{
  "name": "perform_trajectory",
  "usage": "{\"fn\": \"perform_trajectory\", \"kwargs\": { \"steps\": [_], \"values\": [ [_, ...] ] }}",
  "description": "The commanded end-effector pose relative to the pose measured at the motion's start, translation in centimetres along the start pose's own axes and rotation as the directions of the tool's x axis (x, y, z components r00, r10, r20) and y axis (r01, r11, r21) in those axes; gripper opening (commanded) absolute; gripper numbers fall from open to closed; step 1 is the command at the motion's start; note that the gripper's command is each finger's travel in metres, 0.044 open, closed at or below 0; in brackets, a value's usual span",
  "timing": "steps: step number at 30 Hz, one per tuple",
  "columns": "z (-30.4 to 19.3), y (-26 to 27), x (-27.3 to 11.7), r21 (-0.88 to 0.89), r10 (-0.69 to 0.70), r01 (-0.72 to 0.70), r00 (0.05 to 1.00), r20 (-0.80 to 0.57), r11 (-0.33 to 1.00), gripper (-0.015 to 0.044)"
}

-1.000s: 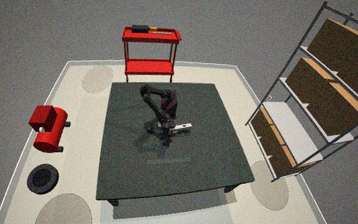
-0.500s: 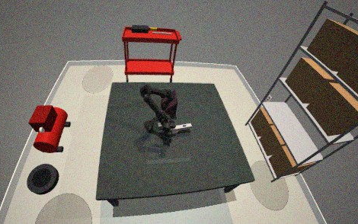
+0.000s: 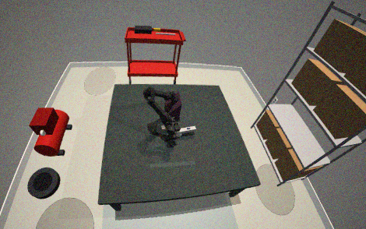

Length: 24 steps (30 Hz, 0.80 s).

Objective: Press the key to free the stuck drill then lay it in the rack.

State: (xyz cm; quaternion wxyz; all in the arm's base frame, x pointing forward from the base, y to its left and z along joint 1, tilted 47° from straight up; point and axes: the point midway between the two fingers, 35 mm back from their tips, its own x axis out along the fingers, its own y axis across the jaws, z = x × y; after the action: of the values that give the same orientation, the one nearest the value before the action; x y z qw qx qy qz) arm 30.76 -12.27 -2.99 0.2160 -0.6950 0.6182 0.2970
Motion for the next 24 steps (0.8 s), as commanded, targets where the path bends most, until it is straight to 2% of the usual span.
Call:
{"fn": "perform_trajectory", "kwargs": {
  "steps": [1, 6, 22, 24],
  "values": [
    [0.26, 0.10, 0.17, 0.000, 0.003, -0.003, 1.000, 0.001, 1.000, 0.0440],
    [0.35, 0.12, 0.22, 0.000, 0.004, -0.004, 1.000, 0.001, 1.000, 0.0440],
    [0.12, -0.01, 0.06, 0.001, -0.001, 0.001, 1.000, 0.000, 1.000, 0.0020],
    [0.12, -0.01, 0.06, 0.001, -0.001, 0.001, 1.000, 0.000, 1.000, 0.0006]
  ]
}}
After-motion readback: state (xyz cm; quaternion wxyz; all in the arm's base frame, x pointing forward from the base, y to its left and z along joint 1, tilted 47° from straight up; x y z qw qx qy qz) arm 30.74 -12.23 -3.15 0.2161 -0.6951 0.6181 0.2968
